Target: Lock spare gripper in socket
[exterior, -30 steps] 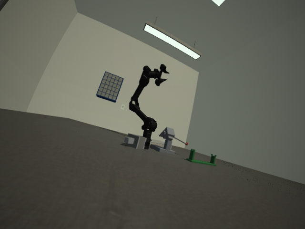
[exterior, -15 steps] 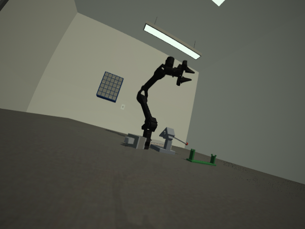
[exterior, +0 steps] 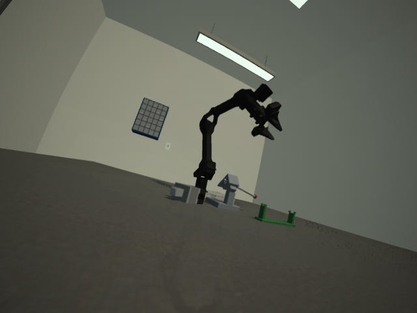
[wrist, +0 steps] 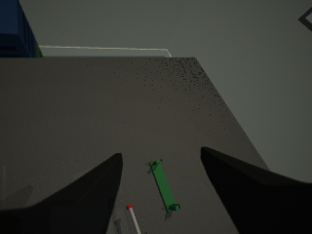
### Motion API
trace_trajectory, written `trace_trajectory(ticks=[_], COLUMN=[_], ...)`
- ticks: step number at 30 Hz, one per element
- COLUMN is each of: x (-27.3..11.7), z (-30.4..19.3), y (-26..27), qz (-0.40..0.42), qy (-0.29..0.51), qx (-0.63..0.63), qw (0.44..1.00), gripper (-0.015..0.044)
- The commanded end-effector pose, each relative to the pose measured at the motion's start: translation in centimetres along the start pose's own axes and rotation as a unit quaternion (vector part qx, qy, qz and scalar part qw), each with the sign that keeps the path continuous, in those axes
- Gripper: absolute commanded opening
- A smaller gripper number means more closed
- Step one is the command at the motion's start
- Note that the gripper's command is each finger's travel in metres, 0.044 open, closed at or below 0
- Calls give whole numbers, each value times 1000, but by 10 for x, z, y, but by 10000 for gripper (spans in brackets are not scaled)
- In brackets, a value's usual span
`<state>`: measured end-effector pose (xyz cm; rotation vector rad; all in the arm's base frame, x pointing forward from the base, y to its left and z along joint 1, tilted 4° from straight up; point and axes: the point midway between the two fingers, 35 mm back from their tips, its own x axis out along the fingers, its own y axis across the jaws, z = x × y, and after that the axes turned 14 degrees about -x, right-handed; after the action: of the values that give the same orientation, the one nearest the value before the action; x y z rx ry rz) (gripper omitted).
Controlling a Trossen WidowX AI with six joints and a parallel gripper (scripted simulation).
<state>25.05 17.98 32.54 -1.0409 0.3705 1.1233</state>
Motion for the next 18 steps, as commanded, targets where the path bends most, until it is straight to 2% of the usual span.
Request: trace_trajectory(ticks=[1, 7, 11, 18], x=[28, 60, 68, 71], z=[-34, -91, -119, -126], y=[9, 34, 49, 52], qz=[59, 185, 263, 281], qy=[82, 205, 259, 270], qx=[-20, -69, -102, -110], qw=[995, 958, 924, 914], gripper=[300, 300, 300, 300])
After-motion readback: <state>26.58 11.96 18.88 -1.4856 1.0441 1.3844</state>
